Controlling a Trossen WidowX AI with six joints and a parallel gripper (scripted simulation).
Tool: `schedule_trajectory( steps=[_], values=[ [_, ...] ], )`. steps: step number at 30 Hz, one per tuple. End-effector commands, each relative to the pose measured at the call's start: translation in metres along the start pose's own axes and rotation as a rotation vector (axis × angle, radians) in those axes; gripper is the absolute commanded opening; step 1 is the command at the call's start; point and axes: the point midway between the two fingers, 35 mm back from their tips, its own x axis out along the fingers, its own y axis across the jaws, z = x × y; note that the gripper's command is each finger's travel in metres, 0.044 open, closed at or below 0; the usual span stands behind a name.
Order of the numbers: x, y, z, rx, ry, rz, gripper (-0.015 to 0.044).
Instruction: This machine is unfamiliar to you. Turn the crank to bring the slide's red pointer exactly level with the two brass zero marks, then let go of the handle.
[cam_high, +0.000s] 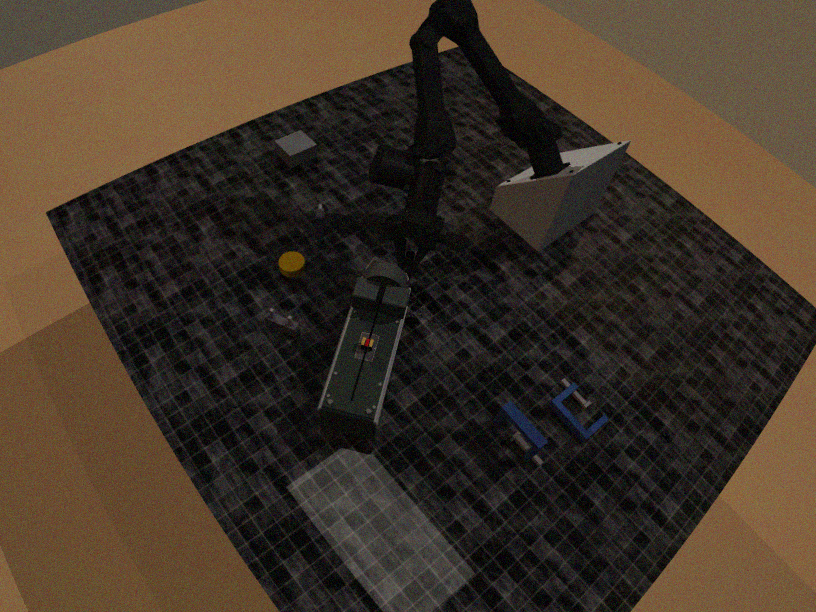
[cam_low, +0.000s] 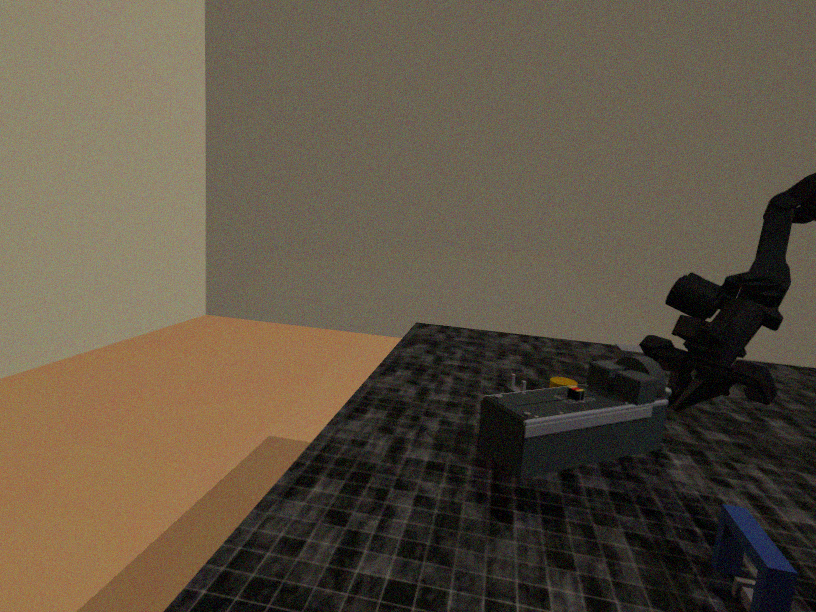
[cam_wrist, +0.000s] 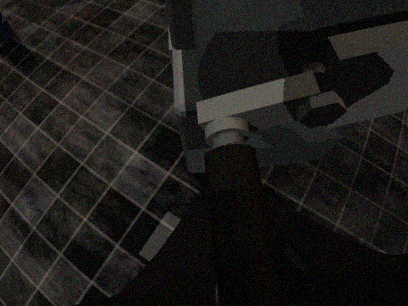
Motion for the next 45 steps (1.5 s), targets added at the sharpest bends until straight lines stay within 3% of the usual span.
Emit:
schedule_trajectory(
  steps=[1, 10, 27, 45],
  values=[
    [-0.001, 0.0, 0.001, 0.004, -0.001, 0.002, 0.0],
    [0.0, 0.0, 0.0, 0.0, 0.0, 0.0, 0.0],
    [0.0, 0.0, 0.0, 0.0, 0.0, 0.0, 0.044],
    [-0.046, -0.002, 0.051, 0.001, -0.002, 0.004, 0.044]
  ],
)
